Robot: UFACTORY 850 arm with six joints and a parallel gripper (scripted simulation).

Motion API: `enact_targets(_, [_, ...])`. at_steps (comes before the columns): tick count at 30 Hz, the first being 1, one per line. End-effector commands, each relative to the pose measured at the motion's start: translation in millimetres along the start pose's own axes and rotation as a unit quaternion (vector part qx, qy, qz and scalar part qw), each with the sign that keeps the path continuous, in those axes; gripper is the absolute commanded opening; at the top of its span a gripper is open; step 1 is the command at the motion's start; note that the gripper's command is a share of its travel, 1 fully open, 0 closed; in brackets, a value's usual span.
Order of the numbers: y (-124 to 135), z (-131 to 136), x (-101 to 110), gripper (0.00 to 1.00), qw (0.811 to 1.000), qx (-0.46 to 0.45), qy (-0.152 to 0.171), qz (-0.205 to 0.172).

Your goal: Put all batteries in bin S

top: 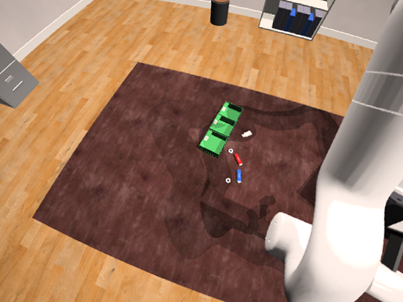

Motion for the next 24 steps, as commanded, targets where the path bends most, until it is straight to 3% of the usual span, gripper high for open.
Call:
enact_targets(1, [18.3, -29.5, 4.8, 0.07, 1.0, 0.0, 0.0, 0.0])
enact_targets(8, [47.9, -77.3, 12.5, 0.07, 1.0, 0.0, 0.0, 0.0])
enact_targets(13, [47.8, -77.3, 12.5, 0.07, 1.0, 0.0, 0.0, 0.0])
enact_targets(19, [20.6, -80.0, 32.0, 0.07, 0.995, 0.075, -0.072, -0.004])
enact_targets(23, [17.8, -80.1, 34.4, 0.07, 0.992, 0.091, -0.087, -0.005])
enact_targets(24, [12.9, -81.8, 39.8, 0.07, 0.989, 0.109, -0.104, -0.005])
Point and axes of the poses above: the point where the finger pads meet when closed, its own x axis back along the fingers, its own z axis across the jaws, y = z × x, the point moved 7 cm from there along x, back along the fingers, and after that the axes turned 11 degrees about -x, right-handed, at the moved point
